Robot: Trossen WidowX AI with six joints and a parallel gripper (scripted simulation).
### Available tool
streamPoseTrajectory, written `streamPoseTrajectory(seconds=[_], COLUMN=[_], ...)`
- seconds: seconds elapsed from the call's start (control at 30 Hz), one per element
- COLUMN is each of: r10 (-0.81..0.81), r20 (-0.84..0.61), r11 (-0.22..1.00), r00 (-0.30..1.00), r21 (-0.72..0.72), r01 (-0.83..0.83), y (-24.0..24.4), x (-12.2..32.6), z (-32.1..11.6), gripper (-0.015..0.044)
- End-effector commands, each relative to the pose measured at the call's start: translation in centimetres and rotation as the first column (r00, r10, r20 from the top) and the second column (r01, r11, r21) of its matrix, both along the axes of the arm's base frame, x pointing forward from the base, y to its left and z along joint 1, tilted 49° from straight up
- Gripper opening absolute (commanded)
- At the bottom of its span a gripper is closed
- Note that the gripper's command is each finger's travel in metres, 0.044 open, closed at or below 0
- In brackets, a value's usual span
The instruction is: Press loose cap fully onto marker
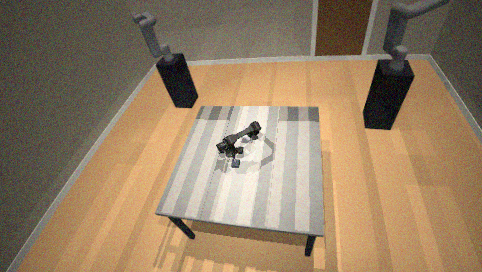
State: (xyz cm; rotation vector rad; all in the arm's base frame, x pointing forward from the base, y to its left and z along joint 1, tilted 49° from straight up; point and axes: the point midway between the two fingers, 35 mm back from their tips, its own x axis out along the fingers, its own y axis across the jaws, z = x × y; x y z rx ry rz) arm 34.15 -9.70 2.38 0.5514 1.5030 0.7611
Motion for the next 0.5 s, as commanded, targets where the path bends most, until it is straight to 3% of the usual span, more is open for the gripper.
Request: streamPoseTrajectory(seconds=[0.0,0.47], r10=[0.001,0.0], r20=[-0.001,-0.001], r11=[1.0,1.0], r00=[1.0,1.0], r21=[0.001,0.001], r01=[-0.001,0.0], y=[0.2,1.8], x=[0.0,-0.1], z=[-0.3,-1.8], gripper=[0.0,0.0])
